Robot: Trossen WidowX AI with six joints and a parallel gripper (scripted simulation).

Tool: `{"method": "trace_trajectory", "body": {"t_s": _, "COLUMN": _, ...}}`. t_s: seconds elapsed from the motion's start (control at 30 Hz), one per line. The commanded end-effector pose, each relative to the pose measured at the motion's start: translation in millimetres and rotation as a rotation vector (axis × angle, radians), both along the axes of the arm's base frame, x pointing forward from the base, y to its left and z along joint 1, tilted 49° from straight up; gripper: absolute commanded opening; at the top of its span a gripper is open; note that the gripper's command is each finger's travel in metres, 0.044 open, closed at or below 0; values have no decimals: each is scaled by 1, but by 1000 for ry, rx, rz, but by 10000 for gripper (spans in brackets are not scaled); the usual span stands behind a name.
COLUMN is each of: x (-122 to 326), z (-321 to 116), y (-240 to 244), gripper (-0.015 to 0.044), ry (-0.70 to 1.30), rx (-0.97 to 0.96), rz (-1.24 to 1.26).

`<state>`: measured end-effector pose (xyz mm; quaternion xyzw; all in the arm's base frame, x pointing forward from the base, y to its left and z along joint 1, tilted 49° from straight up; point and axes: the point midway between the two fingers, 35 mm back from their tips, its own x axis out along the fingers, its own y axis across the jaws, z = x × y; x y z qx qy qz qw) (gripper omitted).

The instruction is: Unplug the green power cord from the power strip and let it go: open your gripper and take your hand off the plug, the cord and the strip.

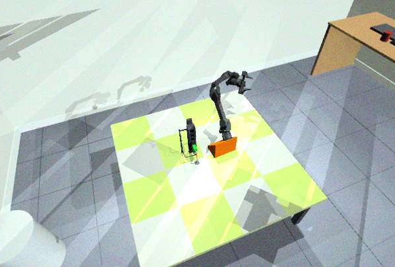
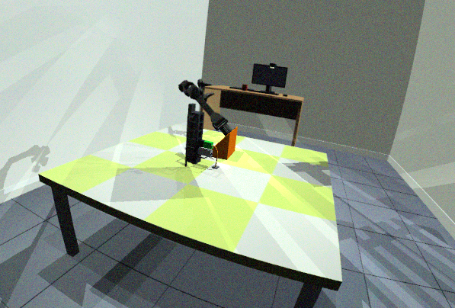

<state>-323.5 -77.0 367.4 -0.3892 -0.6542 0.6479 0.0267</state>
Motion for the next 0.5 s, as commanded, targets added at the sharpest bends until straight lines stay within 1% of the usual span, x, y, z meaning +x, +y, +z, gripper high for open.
{"method": "trace_trajectory", "body": {"t_s": 0.0, "x": 0, "z": 0, "y": -1, "gripper": 374, "ry": 0, "rx": 0, "rz": 2}}
{"method": "trace_trajectory", "body": {"t_s": 0.1, "x": 2, "z": -2, "y": -12, "gripper": 295, "ry": -4, "rx": -6, "rz": 36}}
{"method": "trace_trajectory", "body": {"t_s": 0.27, "x": 13, "z": -10, "y": -52, "gripper": 164, "ry": -17, "rx": -28, "rz": 160}}
{"method": "trace_trajectory", "body": {"t_s": 0.47, "x": 36, "z": -18, "y": -101, "gripper": 160, "ry": -32, "rx": -67, "rz": 323}}
